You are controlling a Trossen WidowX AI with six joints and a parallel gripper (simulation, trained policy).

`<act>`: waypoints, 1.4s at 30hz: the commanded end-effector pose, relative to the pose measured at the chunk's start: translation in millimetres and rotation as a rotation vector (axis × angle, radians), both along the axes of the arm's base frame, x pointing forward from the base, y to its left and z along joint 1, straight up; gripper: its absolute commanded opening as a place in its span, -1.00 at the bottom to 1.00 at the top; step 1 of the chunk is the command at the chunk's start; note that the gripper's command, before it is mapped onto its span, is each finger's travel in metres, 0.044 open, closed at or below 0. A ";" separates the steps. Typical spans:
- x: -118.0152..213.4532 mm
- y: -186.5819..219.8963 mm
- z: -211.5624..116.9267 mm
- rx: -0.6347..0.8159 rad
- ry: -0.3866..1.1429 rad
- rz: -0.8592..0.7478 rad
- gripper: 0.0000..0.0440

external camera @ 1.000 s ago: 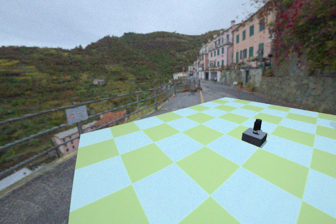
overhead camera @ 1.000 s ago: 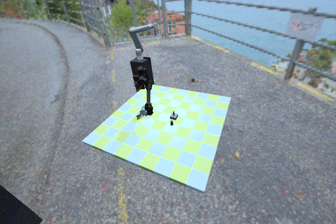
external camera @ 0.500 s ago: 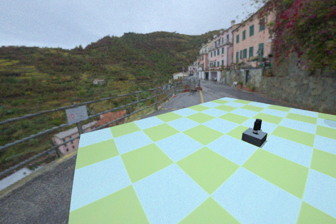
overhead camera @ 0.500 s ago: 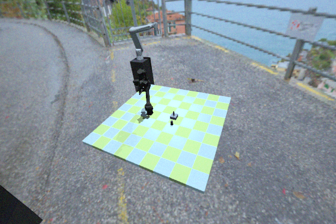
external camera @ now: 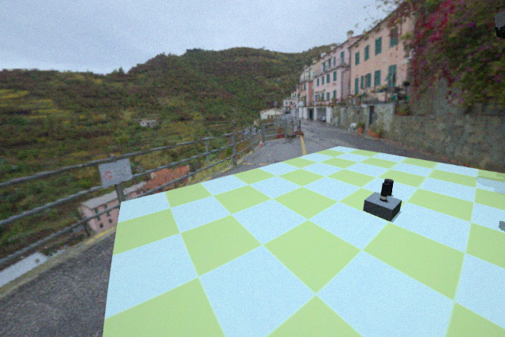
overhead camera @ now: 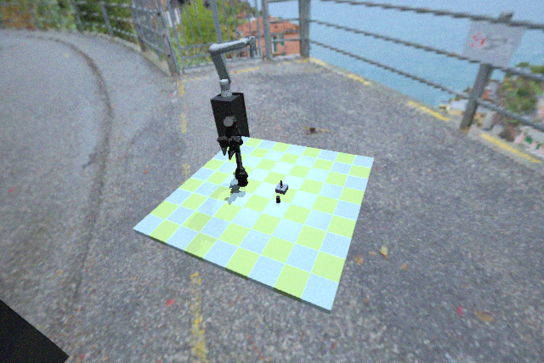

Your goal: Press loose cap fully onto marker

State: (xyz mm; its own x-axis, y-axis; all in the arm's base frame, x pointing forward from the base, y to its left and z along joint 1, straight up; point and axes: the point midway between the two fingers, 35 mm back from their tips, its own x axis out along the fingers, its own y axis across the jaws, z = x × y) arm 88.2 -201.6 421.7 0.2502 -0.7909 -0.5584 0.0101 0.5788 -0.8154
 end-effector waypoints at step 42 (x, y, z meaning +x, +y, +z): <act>108.2 -31.2 -88.9 0.358 0.037 0.010 0.44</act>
